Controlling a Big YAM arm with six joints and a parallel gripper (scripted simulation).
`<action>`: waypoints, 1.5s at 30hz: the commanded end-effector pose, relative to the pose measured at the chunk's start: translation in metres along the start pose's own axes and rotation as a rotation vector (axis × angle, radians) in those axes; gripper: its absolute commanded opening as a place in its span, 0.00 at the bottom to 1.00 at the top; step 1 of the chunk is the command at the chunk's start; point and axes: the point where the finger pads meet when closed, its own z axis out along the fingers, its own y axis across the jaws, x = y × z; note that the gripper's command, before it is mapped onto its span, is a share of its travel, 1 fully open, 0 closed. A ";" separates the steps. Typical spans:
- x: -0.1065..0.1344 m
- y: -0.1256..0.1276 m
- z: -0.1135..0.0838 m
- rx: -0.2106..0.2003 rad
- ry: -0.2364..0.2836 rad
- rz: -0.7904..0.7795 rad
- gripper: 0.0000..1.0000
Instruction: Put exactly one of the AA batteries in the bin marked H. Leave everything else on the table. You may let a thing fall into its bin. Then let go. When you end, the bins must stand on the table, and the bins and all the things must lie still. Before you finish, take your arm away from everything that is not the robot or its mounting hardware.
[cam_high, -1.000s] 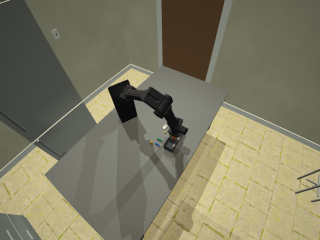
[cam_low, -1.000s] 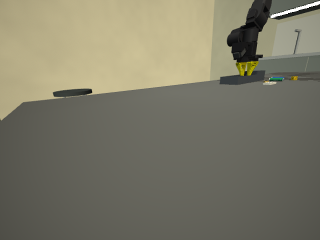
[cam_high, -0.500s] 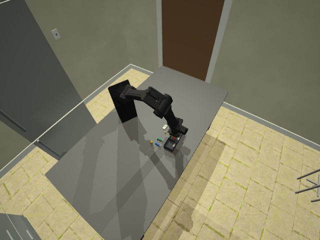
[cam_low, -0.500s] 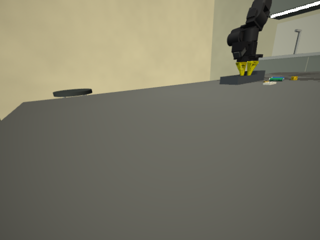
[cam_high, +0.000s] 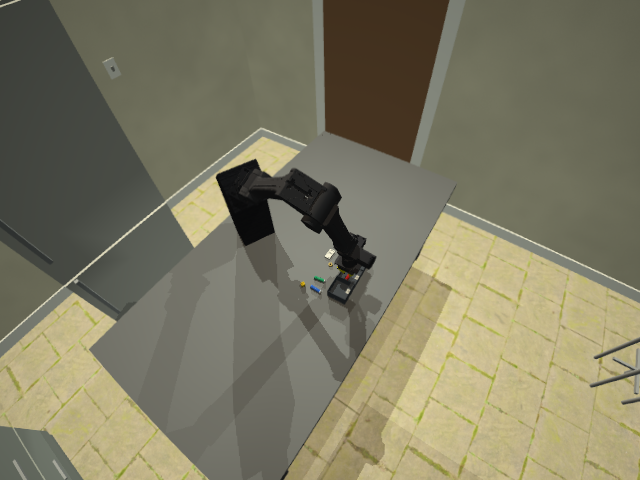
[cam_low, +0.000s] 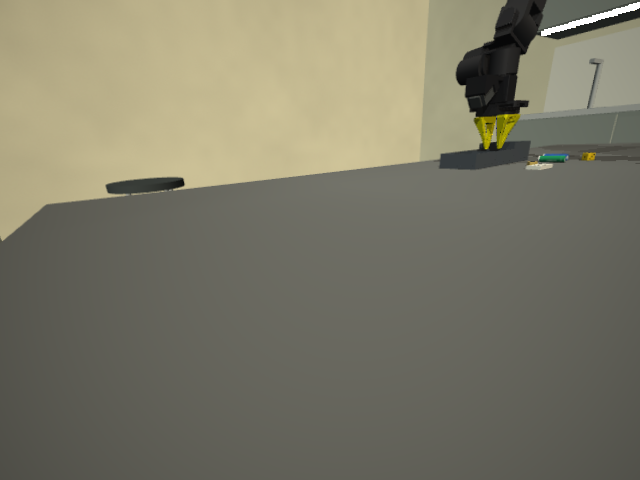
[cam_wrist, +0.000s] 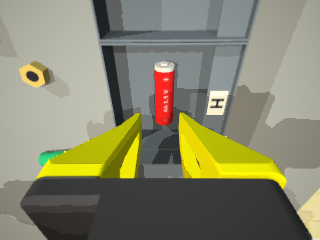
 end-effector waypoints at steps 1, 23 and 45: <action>-0.012 -0.007 -0.018 0.019 -0.020 -0.006 0.29; -0.014 -0.006 -0.045 0.019 -0.020 -0.006 0.29; -0.021 -0.001 -0.039 0.012 -0.022 -0.014 0.29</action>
